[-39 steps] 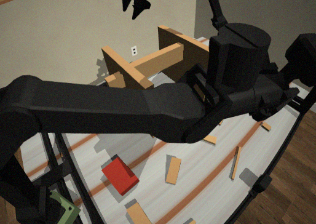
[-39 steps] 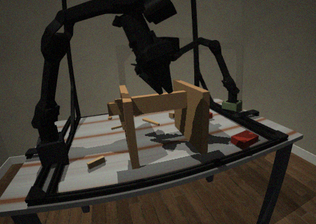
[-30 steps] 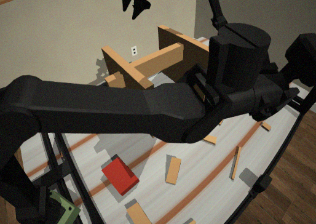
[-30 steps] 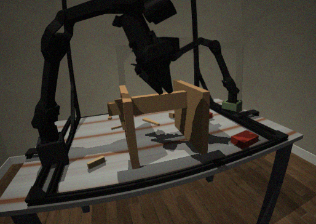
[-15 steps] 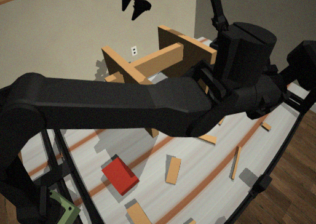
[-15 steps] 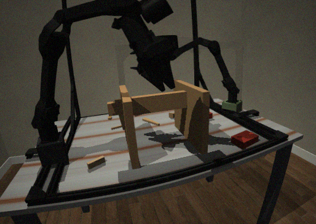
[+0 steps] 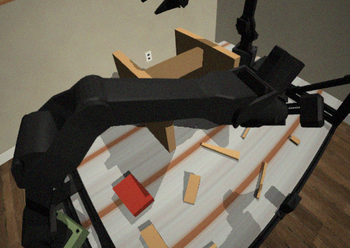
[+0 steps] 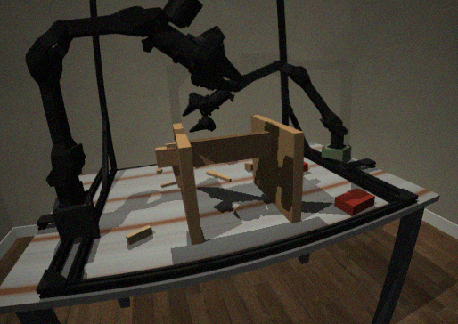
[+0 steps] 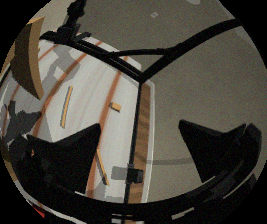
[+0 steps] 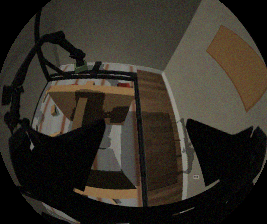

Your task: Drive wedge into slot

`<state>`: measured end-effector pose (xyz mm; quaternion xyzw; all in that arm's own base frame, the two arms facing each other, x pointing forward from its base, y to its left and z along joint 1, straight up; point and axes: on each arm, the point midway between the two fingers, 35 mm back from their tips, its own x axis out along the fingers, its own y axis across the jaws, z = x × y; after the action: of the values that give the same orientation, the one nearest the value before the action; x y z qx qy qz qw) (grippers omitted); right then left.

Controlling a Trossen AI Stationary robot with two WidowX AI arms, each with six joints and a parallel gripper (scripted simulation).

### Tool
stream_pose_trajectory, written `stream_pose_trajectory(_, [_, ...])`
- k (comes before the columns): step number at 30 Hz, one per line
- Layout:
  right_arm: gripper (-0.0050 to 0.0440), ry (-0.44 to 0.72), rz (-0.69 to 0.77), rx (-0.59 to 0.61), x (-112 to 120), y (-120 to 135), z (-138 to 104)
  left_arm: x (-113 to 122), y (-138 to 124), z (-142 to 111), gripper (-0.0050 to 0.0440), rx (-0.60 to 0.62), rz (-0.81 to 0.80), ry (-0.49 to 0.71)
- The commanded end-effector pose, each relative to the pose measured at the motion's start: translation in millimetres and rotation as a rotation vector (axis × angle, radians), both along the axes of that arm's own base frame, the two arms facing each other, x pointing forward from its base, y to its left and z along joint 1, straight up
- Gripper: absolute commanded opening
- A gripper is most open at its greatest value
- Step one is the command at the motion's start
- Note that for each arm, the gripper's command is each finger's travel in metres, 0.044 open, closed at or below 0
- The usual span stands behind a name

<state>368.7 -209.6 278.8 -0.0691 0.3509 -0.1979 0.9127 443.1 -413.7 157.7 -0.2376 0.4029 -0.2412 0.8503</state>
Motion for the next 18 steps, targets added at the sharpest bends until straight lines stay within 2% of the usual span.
stream_pose_trajectory(1, [0.0440, -0.136, 0.067, -0.012, 4, 41, 15, 9, 16, -39, 0.0440, 0.175, -0.040, 0.043])
stream_pose_trajectory(10, [0.0440, -0.436, 0.218, 0.014, -7, 126, 35, 8, 63, -100, 0.0440, 0.537, -0.208, 0.168])
stream_pose_trajectory(12, [0.0440, -0.436, 0.218, 0.014, -7, 126, 35, 8, 63, -100, 0.0440, 0.537, -0.208, 0.168])
stream_pose_trajectory(18, [0.0440, -0.660, 0.344, 0.082, -34, 184, 43, -6, 105, -134, 0.0440, 0.763, -0.389, 0.302])
